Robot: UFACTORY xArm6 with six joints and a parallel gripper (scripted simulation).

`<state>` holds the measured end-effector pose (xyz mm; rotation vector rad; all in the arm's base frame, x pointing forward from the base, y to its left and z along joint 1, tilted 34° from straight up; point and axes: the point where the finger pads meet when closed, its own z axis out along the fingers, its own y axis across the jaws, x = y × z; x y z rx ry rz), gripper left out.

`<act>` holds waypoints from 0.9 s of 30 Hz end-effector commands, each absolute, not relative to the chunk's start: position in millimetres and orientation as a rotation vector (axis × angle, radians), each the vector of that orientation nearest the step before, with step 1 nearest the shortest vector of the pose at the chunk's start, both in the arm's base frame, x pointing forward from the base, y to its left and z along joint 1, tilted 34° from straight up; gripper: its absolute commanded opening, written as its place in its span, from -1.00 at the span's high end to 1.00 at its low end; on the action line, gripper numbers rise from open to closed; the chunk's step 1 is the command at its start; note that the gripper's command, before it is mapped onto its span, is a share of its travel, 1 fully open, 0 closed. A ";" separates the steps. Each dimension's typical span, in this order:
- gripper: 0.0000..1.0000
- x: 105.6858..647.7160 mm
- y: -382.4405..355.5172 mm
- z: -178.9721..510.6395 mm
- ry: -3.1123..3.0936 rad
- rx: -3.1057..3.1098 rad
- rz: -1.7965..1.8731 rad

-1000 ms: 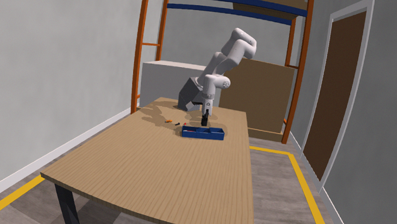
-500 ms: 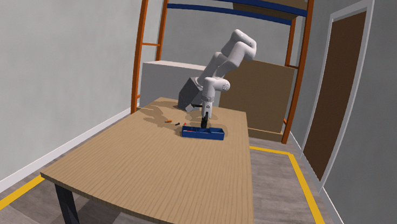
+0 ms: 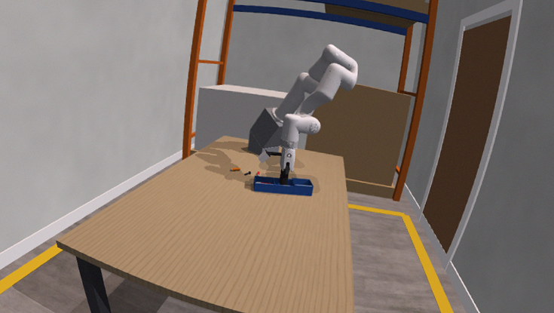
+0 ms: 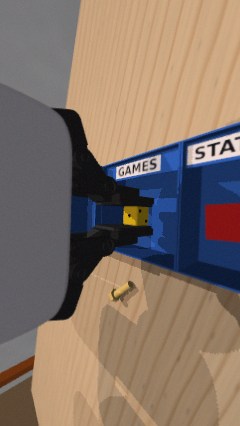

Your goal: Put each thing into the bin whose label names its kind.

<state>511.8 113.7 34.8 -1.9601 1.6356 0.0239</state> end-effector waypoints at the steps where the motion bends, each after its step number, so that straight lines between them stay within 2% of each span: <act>1: 1.00 514.4 116.0 30.9 1.635 -1.959 0.022; 15: 1.00 515.7 117.4 28.0 1.635 -1.959 0.022; 16: 0.39 515.7 117.4 28.0 1.635 -1.959 0.022; 27: 0.39 515.7 117.4 28.0 1.635 -1.959 0.022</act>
